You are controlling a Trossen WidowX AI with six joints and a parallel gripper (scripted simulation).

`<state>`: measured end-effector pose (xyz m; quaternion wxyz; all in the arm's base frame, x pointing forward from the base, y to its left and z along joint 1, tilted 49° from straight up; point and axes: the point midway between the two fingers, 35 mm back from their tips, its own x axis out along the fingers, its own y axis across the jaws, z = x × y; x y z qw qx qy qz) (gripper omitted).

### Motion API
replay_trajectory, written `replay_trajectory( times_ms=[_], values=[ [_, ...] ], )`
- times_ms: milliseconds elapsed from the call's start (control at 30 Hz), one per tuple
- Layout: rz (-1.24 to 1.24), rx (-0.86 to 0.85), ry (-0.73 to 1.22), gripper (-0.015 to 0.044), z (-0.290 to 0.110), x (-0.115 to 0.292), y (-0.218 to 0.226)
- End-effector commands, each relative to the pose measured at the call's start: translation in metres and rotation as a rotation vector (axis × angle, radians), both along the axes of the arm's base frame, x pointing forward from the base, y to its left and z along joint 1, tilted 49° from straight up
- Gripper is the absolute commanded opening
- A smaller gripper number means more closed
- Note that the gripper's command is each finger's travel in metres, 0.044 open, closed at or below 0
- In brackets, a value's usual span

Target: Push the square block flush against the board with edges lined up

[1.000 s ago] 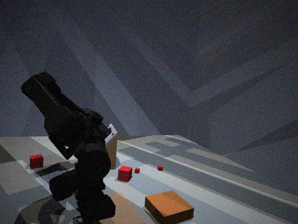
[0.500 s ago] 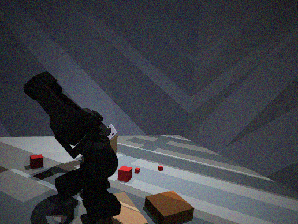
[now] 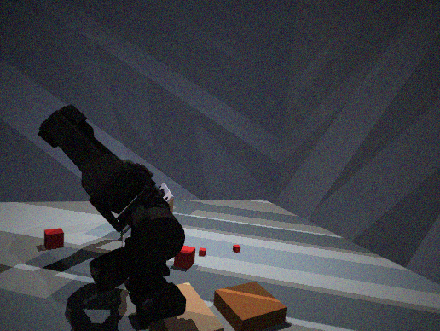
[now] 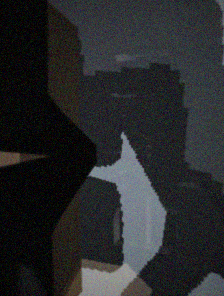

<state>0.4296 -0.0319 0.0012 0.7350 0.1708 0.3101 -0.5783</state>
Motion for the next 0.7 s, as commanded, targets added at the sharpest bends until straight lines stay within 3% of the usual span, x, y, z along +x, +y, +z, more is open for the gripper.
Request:
replay_trajectory(
  times_ms=[0,667],
  values=[
    [-0.006,0.006,0.021,0.0000,-0.012,-0.006,0.001],
    [-0.006,0.005,0.021,0.0000,-0.024,-0.011,0.011]
  ],
)
